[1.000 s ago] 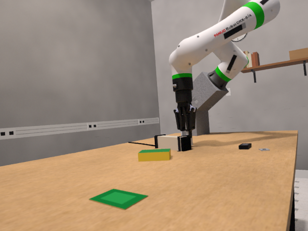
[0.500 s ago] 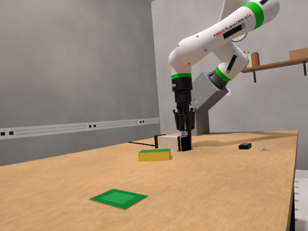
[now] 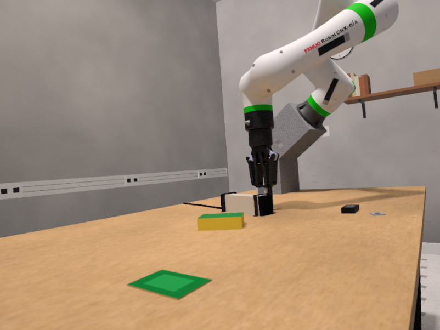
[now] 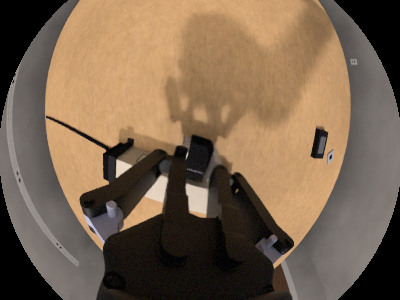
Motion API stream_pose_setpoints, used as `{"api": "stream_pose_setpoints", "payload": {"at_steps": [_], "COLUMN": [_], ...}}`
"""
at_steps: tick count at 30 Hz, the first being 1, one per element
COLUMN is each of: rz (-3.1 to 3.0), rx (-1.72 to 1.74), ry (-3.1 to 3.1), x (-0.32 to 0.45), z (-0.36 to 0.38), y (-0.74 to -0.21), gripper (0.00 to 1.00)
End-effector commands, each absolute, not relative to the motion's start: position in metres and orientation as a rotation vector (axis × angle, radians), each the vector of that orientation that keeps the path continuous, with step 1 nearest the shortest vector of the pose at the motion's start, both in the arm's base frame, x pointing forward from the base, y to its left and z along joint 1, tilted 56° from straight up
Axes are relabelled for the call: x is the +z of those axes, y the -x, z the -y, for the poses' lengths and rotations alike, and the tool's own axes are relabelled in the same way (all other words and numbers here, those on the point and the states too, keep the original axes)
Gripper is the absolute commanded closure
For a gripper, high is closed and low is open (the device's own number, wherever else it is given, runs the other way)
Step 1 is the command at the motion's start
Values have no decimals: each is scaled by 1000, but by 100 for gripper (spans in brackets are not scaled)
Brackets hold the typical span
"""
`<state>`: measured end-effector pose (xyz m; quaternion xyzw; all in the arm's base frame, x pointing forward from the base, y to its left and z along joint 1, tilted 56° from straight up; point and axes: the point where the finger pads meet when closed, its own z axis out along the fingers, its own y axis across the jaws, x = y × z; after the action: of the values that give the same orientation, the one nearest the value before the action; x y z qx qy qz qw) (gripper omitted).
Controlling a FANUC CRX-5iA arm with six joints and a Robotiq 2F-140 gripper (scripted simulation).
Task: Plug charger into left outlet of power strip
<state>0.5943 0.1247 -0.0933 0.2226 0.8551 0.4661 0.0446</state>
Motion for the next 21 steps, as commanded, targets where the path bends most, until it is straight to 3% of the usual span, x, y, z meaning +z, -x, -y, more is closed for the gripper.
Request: {"api": "stream_pose_setpoints", "payload": {"at_steps": [1, 21], "rz": [-2611, -2611], "rx": [1421, 1421], "ry": [-681, -681], "x": [-93, -94], "z": [-123, -121], "y": [-596, -600], "gripper": [90, 90]}}
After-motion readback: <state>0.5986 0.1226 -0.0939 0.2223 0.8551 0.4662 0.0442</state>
